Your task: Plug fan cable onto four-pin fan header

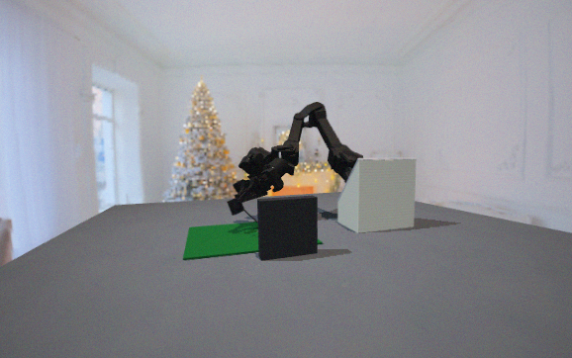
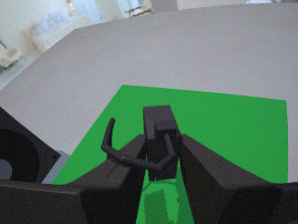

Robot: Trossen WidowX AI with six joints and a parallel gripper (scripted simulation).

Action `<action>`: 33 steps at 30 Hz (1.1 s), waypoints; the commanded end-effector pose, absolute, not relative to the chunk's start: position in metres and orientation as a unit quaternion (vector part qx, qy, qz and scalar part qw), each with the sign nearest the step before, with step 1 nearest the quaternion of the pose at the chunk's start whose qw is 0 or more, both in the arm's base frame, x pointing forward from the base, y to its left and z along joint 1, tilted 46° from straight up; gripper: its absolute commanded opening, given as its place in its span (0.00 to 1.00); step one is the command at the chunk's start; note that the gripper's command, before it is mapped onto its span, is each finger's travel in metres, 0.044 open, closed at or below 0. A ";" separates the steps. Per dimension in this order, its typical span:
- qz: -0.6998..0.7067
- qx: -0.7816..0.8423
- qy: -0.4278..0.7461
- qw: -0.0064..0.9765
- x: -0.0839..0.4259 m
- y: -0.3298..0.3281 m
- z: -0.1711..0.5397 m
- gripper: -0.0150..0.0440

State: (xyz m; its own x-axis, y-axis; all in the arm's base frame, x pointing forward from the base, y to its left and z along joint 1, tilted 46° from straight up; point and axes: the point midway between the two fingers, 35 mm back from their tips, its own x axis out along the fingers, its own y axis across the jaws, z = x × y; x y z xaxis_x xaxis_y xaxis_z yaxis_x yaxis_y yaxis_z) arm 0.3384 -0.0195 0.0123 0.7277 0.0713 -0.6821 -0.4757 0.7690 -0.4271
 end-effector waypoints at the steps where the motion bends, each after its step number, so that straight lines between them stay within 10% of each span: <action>1: 0.162 -0.312 0.312 0.882 0.336 -0.018 0.017 0.25; 33: 0.173 -0.390 0.166 0.889 0.311 -0.018 0.048 0.25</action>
State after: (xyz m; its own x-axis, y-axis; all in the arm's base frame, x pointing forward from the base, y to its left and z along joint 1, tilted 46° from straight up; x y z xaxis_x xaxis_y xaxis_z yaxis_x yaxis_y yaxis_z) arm 0.3146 -0.0201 0.0437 0.8744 0.1641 -0.4566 -0.4429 0.6540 -0.6132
